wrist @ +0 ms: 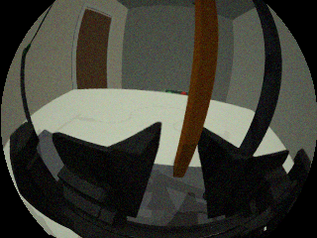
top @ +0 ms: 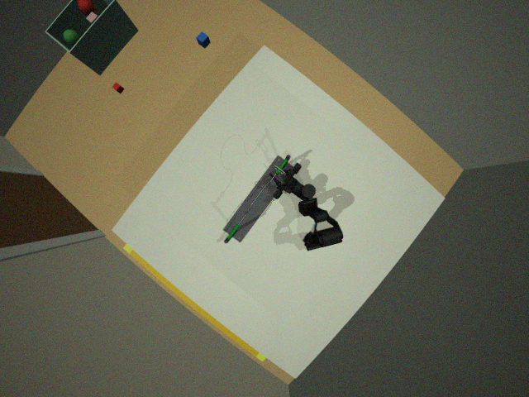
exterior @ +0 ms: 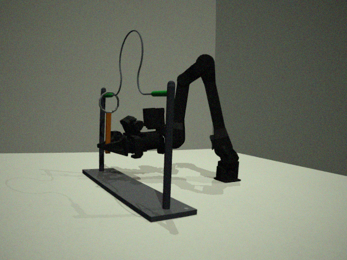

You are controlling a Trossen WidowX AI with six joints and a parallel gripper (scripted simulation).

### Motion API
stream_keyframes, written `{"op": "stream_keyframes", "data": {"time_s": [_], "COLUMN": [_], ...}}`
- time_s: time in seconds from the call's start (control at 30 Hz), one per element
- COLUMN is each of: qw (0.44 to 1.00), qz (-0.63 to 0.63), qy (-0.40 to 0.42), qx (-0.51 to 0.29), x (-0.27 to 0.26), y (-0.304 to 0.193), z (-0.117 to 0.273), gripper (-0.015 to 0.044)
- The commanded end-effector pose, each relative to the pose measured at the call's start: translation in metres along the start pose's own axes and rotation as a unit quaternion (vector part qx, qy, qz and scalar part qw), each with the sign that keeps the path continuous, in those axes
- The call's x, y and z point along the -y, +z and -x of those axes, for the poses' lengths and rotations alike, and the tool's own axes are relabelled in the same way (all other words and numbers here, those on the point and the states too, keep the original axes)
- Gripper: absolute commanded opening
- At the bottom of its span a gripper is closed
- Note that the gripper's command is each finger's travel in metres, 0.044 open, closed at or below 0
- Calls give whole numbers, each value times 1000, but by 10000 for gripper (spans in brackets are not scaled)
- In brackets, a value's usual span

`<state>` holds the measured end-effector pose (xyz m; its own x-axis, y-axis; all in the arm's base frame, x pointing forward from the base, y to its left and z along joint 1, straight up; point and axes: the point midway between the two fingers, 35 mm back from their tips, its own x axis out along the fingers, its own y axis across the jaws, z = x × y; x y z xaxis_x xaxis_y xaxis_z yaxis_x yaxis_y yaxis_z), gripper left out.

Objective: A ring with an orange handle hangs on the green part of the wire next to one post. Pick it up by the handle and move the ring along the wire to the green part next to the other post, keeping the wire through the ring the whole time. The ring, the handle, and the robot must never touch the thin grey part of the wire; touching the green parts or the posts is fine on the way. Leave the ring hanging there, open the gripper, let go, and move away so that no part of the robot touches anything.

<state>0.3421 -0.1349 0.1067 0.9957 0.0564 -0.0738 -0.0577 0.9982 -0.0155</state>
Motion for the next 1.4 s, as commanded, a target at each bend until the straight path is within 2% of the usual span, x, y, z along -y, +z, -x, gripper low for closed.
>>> {"op": "stream_keyframes", "data": {"time_s": [0.0,0.2,0.37,0.43,0.63,0.67,1.37], "qw": [1000,1000,1000,1000,1000,1000,1000], "qz": [-2,-2,0,0,0,0,1], "qy": [-2,-2,0,0,0,0,2], "qx": [1,1,0,0,0,0,0], "x": [1,1,0,0,0,0,3], "y": [0,0,0,0,0,0,21], "z": [0,0,0,0,0,0,2], "gripper": [160,160,29,15,-142,-150,-150]}}
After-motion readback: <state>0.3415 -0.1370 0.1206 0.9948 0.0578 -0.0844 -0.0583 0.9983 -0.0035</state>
